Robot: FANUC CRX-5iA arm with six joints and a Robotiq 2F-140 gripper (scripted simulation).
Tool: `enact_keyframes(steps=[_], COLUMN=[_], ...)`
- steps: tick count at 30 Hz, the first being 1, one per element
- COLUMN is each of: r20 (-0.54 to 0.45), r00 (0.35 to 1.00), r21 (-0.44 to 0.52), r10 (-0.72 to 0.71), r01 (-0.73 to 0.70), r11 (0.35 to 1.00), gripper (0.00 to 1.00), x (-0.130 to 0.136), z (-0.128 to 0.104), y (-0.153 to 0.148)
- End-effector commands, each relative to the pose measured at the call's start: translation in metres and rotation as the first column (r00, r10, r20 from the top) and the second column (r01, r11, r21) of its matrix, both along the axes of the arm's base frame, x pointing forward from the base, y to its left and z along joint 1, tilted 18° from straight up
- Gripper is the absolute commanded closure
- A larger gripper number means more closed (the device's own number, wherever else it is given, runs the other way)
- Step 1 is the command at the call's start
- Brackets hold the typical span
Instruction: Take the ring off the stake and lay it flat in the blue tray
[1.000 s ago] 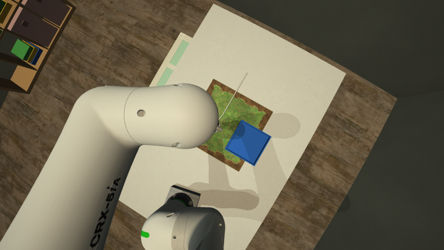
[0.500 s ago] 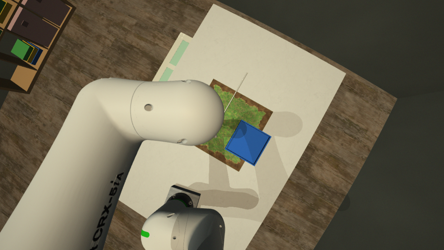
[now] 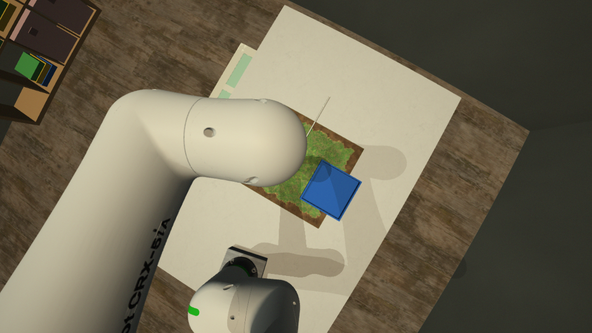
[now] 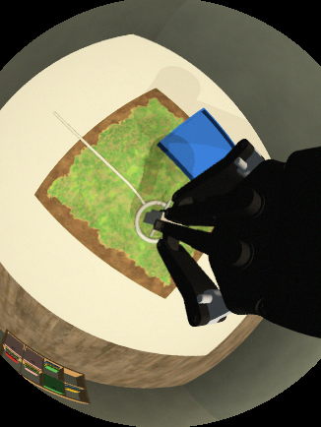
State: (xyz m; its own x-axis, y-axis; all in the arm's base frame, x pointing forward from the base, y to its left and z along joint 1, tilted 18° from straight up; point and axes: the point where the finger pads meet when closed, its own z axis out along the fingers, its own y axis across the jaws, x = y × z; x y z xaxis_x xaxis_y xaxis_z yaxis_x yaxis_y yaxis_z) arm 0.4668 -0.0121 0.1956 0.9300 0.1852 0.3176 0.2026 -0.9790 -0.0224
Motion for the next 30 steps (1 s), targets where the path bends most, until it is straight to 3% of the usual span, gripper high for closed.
enact_keyframes(steps=[1, 3, 4, 10, 18, 20, 21, 30], r20=[-0.022, -0.022, -0.046, -0.114, -0.244, -0.244, -0.296, -0.451], r00=[0.964, 0.964, 0.918, 0.786, 0.512, 0.512, 0.394, 0.025], r21=[0.067, 0.067, 0.113, 0.195, 0.269, 0.269, 0.278, 0.258], r10=[-0.266, -0.266, -0.393, -0.608, -0.823, -0.823, -0.87, -0.892], r01=[0.267, 0.267, 0.396, 0.618, 0.852, 0.852, 0.907, 0.961], r11=[0.961, 0.961, 0.911, 0.762, 0.45, 0.45, 0.316, -0.103], gripper=[0.9, 0.9, 0.9, 0.9, 0.9, 0.9, 0.9, 0.9], x=[0.006, 0.006, 0.007, 0.014, 0.021, 0.021, 0.022, 0.027], z=[0.003, 0.003, 0.003, 0.005, 0.007, 0.007, 0.008, 0.009], y=[0.003, 0.003, 0.004, 0.007, 0.011, 0.011, 0.011, 0.014])
